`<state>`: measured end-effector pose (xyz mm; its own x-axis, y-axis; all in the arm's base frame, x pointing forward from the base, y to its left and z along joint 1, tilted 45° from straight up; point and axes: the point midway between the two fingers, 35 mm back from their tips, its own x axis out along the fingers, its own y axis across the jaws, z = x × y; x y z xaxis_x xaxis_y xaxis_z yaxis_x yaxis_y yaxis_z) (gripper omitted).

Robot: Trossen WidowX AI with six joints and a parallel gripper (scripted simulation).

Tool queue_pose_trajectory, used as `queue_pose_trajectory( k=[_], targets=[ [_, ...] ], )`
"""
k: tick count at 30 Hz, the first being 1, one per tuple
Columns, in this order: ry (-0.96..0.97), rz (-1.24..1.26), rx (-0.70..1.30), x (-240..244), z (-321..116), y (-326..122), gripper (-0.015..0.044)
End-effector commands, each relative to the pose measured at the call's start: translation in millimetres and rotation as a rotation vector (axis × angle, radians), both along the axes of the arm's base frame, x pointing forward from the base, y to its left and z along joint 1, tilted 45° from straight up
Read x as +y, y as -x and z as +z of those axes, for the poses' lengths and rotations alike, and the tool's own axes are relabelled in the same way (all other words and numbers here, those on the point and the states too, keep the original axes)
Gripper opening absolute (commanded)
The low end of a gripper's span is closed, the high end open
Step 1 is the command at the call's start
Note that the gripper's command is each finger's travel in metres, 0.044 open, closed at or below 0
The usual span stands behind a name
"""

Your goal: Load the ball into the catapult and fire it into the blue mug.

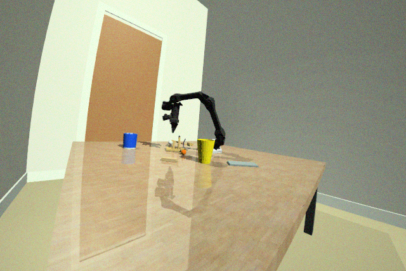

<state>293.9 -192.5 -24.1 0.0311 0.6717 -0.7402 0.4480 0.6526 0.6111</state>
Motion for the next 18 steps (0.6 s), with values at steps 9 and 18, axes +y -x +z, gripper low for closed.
queue_pose_trajectory(
  k=[9,18],
  targets=[
    [-0.02,0.014,0.019,32.2,-26.9,3.9,0.044],
    [-0.02,0.014,0.019,37.1,-32.2,3.6,0.044]
  ],
)
